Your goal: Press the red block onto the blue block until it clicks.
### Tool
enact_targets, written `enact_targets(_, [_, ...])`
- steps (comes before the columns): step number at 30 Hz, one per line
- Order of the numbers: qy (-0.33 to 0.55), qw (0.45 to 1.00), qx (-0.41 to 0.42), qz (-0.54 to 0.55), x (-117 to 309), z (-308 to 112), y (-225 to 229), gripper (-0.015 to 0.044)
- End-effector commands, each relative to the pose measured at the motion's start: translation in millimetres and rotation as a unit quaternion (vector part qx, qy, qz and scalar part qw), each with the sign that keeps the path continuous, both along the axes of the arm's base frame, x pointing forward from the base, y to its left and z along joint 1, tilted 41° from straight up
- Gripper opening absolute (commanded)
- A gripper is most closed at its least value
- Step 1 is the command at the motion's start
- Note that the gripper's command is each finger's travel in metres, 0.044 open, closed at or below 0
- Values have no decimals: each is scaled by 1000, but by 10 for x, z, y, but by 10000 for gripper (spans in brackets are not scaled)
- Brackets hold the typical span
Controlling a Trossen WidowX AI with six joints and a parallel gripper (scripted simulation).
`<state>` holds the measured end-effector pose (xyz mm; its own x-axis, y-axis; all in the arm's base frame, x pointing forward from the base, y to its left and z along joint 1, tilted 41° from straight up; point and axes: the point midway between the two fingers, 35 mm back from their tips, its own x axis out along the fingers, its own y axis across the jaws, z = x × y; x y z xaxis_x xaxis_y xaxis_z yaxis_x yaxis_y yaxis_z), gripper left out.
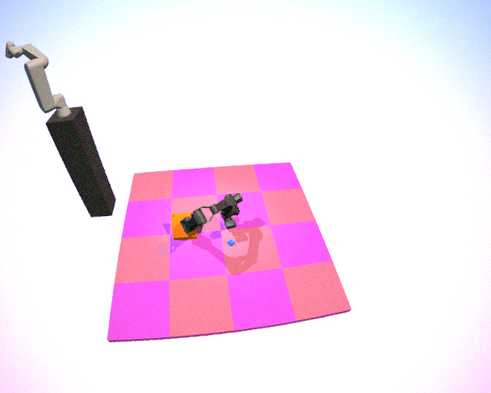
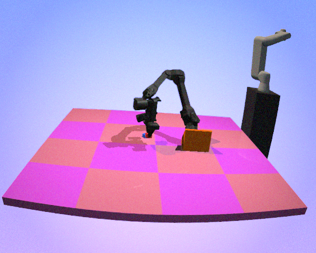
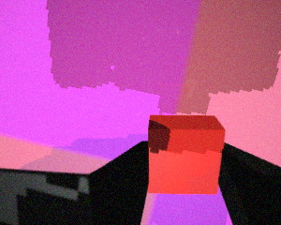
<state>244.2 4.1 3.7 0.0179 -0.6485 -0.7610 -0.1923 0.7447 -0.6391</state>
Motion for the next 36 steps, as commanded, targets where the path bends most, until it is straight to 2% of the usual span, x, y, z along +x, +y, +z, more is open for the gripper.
enact_targets(1, [-2,1000,4,-4,20,126,116,0])
enact_targets(13, [5,1000,3,-19,-42,563,436,0])
enact_targets(17, [6,1000,3,-19,-46,590,445,0])
enact_targets(36, [96,991,10,92,126,746,-327,0])
